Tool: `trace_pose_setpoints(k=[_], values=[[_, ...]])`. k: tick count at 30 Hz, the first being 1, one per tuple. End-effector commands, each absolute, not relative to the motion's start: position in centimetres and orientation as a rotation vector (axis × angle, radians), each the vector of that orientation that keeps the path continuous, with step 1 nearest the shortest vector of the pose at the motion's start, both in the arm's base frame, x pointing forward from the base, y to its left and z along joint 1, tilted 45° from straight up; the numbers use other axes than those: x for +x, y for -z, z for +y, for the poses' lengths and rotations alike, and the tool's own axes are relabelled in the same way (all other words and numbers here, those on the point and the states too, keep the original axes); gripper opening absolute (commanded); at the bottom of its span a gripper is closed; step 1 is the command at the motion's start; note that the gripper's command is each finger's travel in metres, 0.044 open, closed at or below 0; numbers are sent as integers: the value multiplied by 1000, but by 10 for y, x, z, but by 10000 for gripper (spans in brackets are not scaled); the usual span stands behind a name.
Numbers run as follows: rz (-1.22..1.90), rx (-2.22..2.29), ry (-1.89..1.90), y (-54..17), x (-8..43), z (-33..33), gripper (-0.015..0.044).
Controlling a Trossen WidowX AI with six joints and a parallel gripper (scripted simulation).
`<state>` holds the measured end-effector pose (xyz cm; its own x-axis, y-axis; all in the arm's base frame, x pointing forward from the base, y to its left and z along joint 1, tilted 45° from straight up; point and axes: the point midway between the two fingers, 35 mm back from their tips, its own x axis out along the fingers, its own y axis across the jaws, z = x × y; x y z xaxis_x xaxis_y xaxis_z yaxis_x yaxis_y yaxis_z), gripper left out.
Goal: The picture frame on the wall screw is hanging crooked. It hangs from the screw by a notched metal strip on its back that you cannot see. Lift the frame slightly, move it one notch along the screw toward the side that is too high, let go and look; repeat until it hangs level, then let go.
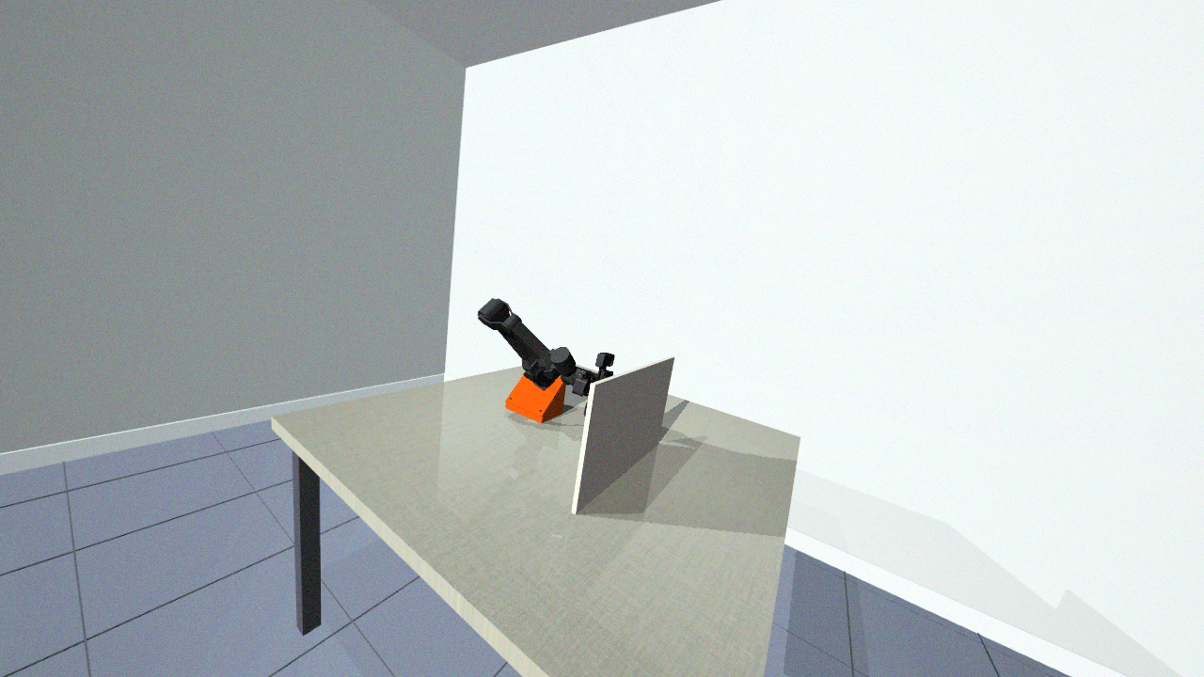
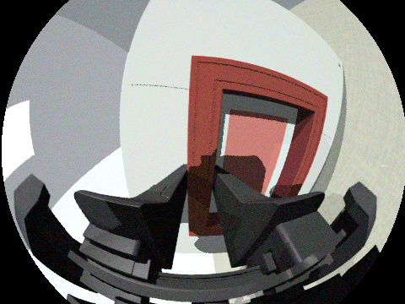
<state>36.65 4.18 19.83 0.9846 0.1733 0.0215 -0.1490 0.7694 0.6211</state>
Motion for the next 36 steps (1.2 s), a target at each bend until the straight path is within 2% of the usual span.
trace_pose_setpoints(k=[1,36], values=[[25,668,-197,-205,367,45,0],[25,668,-197,-202,367,46,0]])
